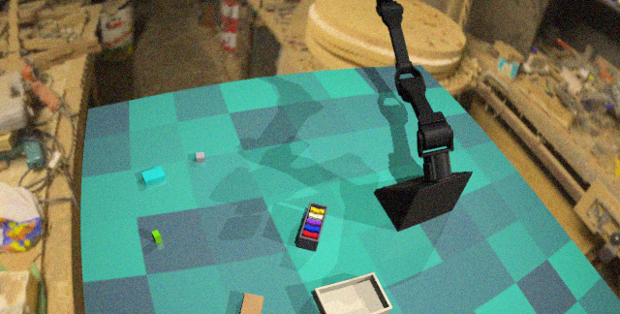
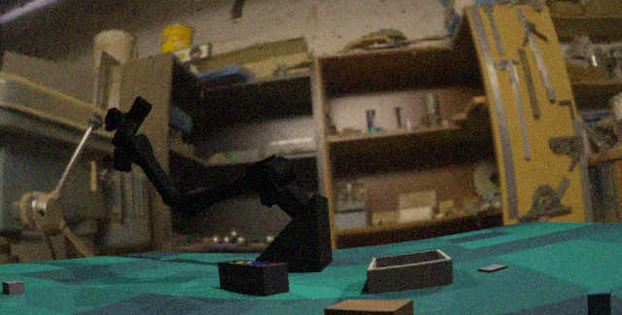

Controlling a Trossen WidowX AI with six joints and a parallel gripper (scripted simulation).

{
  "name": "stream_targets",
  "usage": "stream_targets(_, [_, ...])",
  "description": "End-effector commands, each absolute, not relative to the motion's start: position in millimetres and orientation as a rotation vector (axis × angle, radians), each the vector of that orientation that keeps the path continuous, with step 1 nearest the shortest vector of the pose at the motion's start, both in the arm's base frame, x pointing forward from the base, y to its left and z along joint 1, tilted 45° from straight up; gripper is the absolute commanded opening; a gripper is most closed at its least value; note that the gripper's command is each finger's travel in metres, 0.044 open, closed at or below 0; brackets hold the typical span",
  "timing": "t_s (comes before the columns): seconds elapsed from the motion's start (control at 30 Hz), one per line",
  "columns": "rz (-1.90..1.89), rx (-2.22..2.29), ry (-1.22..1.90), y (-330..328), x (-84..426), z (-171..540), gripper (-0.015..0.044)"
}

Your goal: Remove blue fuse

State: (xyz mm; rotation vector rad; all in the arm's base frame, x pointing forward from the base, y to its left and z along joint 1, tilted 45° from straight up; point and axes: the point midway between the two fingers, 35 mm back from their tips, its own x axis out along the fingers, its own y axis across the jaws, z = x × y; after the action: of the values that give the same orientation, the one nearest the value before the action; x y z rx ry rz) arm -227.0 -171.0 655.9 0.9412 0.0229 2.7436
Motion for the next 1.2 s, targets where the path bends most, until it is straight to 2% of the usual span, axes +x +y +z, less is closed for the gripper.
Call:
stream_targets(0.0, [2.682, 1.003, -0.013, -152.8, -219.3, 664.7, 0.0063])
stream_targets(0.3, [2.358, 1.259, 0.115, -40.4, -146.5, 704.1, 0.0063])
stream_targets(0.63, [1.916, 1.481, 0.273, 79.9, -29.7, 707.0, 0.0063])
stream_targets(0.93, [1.507, 1.593, 0.347, 157.4, 84.2, 672.8, 0.0063])
stream_targets(1.17, [1.189, 1.524, 0.373, 204.9, 172.4, 616.3, 0.0063])
